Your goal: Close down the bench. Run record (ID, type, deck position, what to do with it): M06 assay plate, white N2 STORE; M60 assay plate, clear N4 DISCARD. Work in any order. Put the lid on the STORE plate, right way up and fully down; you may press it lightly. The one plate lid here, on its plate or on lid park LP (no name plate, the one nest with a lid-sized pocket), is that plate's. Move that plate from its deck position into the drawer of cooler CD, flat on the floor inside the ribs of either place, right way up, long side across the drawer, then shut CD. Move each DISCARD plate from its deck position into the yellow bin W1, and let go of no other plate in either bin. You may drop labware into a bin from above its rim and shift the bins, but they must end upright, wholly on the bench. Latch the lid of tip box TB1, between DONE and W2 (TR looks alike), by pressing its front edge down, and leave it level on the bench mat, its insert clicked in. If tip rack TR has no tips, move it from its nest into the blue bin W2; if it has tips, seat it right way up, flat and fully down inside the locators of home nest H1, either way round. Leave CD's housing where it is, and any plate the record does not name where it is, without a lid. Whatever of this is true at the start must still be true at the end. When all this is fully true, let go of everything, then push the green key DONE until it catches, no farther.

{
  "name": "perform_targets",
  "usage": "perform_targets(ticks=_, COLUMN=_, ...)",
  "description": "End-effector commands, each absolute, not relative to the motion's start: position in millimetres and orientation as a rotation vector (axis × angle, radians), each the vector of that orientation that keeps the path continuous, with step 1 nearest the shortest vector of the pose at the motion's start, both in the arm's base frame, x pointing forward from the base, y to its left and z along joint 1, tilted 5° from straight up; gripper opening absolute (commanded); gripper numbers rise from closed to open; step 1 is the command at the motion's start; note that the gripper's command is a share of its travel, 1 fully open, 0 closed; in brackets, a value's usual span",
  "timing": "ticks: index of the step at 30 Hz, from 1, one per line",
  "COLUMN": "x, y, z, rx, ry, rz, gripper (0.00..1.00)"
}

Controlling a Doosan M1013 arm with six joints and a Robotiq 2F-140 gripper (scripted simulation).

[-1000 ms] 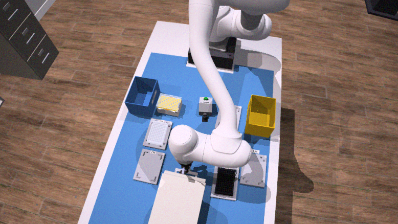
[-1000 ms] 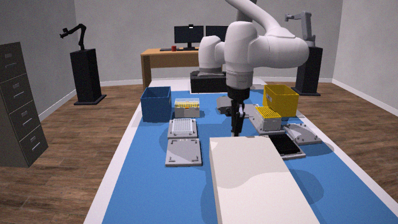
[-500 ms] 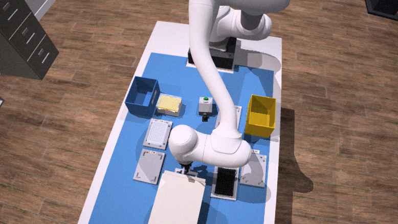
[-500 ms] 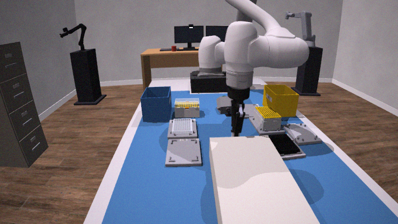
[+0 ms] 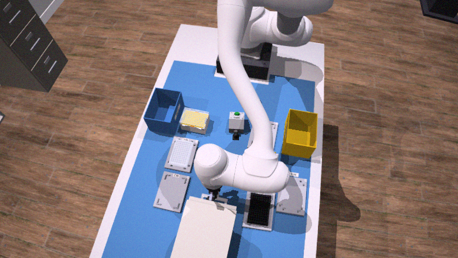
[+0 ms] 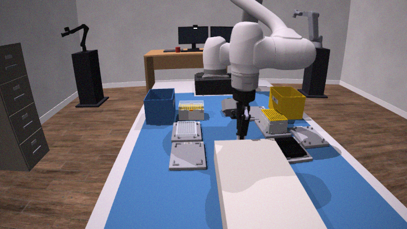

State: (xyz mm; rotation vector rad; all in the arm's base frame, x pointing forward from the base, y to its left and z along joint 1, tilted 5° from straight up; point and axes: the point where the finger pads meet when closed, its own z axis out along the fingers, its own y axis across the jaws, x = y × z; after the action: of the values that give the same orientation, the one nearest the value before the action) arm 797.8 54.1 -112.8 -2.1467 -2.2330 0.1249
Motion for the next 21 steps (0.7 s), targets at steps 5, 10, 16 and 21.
perform_targets(ticks=5, x=800, y=54, z=-112, rx=-2.149, ry=-2.235, rz=0.120, gripper=0.00)
perform_targets(ticks=10, x=793, y=54, z=-112, rx=-2.149, ry=-2.235, rz=0.120, gripper=0.00)
perform_targets(ticks=16, x=786, y=54, z=-111, rx=-2.149, ry=-2.235, rz=0.120, gripper=0.00)
perform_targets(ticks=21, x=781, y=54, z=-111, rx=-2.149, ry=-2.235, rz=0.120, gripper=0.00)
